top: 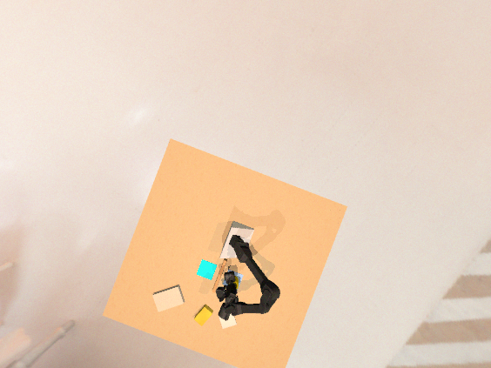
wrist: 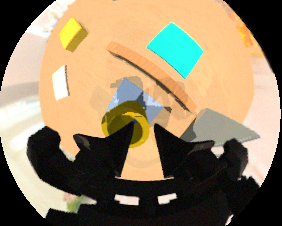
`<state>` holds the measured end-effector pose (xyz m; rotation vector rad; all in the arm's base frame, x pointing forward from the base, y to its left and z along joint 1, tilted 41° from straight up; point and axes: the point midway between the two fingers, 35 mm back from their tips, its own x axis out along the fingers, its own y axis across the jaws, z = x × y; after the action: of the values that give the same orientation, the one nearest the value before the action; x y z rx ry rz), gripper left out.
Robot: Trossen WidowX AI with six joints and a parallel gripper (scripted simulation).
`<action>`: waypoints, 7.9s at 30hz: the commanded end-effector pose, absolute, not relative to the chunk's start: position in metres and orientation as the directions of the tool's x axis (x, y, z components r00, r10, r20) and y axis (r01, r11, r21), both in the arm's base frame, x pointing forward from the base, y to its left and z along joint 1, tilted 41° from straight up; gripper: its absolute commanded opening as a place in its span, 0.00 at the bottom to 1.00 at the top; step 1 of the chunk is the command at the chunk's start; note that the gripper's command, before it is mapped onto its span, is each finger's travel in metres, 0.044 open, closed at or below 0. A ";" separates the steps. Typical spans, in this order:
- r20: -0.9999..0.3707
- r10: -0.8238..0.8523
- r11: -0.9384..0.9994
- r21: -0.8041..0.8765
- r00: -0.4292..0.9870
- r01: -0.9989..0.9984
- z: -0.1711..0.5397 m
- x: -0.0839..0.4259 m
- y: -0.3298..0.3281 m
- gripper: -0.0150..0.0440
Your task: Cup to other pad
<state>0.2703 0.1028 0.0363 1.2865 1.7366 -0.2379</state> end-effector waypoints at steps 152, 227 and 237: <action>-0.763 0.646 0.433 0.341 -0.024 0.834 -0.060 0.283 -0.066 0.25; -0.764 0.645 0.436 0.342 -0.023 0.833 -0.079 0.284 -0.058 0.50; -0.763 0.646 0.434 0.341 -0.023 0.834 -0.066 0.284 -0.070 0.50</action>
<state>0.2834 -0.0656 -0.0707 1.2908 1.7429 -0.2519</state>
